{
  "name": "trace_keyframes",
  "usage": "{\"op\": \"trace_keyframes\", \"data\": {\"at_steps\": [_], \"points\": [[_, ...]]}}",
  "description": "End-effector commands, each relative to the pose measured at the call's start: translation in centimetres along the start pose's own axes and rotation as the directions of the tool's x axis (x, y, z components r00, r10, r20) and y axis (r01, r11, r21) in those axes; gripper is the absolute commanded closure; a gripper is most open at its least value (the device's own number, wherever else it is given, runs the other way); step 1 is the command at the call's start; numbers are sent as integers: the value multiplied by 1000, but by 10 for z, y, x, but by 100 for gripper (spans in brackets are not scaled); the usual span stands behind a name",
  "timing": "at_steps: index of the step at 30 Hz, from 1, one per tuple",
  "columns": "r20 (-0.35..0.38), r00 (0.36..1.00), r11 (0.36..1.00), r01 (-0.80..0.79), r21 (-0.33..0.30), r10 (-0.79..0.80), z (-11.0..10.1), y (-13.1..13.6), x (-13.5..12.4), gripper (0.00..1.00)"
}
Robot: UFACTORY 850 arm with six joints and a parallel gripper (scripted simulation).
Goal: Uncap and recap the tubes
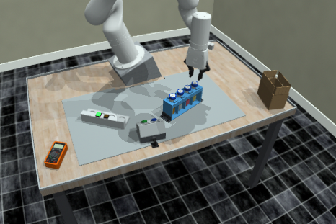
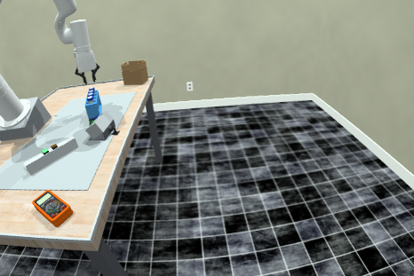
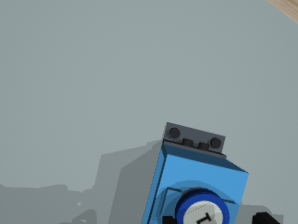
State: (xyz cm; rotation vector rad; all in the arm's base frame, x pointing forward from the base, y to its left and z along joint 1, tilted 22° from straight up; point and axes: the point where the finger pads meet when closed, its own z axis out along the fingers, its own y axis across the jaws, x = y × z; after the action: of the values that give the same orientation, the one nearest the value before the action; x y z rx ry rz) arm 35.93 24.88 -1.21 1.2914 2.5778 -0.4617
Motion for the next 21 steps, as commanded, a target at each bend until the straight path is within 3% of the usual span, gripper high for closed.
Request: {"op": "trace_keyframes", "data": {"at_steps": [1, 8, 21], "points": [[0, 1000, 1000, 0, -1, 0, 10, 1, 1, 54], [0, 1000, 1000, 0, -1, 0, 31, 1, 1, 54], [0, 1000, 1000, 0, -1, 0, 35, 1, 1, 54]]}}
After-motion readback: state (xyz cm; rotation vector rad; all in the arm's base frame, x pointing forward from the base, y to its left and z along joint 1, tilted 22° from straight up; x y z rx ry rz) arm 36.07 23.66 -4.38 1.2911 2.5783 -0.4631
